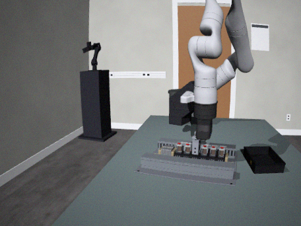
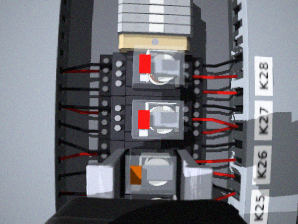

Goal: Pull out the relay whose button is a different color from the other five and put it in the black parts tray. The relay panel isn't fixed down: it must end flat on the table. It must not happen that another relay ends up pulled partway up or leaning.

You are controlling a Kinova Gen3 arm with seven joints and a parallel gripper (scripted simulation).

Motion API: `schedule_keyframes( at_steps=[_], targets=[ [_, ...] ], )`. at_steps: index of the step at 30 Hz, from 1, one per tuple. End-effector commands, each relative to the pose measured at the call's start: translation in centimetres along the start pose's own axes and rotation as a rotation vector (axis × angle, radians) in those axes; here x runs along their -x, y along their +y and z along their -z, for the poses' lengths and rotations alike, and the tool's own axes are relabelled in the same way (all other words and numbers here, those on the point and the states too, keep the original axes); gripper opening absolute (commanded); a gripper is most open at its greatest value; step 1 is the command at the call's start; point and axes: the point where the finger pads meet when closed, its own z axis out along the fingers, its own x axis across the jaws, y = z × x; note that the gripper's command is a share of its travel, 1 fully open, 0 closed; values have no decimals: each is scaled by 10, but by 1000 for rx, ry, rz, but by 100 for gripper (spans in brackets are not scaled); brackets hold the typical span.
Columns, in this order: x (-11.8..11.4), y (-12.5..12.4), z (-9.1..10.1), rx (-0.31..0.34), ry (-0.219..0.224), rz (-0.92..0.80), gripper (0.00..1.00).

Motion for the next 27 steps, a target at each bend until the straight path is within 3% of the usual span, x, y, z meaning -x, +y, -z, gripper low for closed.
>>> schedule_keyframes(
  at_steps=[1, 27],
  targets=[
    [1, 0, 1, -1, 5, 0, 0],
    [0, 0, 1, -1, -24, 0, 0]
  ],
)
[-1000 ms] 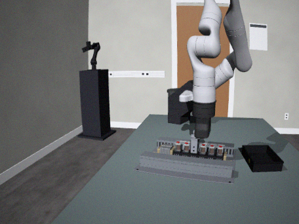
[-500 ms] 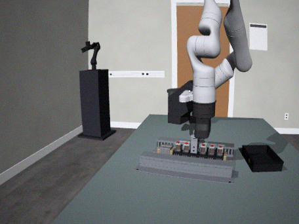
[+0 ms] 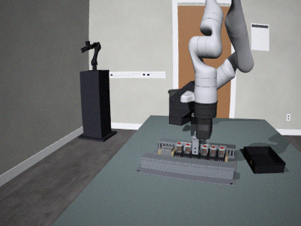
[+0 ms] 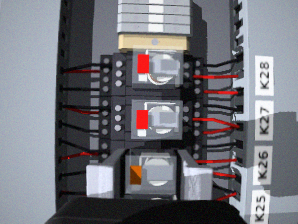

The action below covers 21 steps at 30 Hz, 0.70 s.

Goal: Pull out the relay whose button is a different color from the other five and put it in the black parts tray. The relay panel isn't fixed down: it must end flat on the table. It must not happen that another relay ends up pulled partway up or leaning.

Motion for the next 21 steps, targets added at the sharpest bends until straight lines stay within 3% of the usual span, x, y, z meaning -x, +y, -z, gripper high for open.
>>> schedule_keyframes(
  at_steps=[1, 21],
  targets=[
    [0, 0, 1, -1, -4, 0, 0],
    [-1, 0, 1, -1, -40, 0, 0]
  ],
)
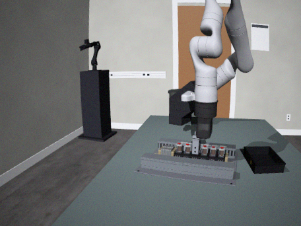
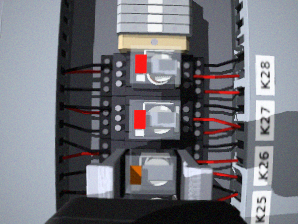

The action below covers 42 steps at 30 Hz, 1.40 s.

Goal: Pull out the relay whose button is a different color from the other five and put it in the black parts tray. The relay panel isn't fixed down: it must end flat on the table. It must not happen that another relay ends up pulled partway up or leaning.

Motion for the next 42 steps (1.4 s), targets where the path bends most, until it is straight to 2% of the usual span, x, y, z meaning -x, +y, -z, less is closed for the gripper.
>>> schedule_keyframes(
  at_steps=[1, 42],
  targets=[
    [0, 0, 1, -1, -10, 0, 0],
    [-2, 0, 1, -1, -71, 0, 0]
  ],
)
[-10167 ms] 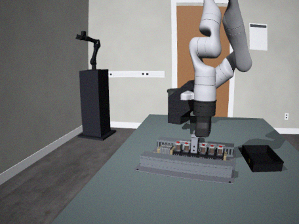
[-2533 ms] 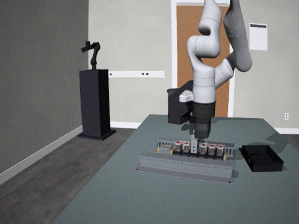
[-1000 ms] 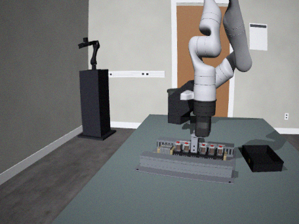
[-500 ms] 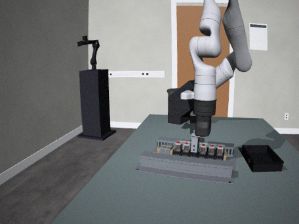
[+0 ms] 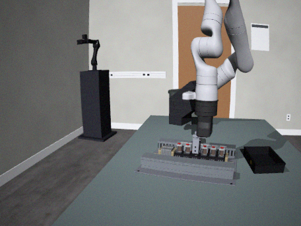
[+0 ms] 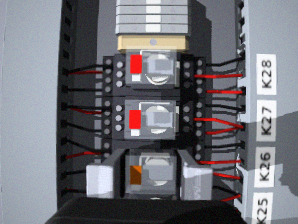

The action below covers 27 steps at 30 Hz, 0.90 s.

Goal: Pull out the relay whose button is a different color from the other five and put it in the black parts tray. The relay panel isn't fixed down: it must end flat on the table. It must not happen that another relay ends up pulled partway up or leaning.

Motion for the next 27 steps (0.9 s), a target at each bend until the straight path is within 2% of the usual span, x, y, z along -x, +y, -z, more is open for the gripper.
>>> schedule_keyframes(
  at_steps=[1, 27],
  targets=[
    [1, 0, 1, -1, -2, 0, 0],
    [-1, 0, 1, -1, -46, 0, 0]
  ],
)
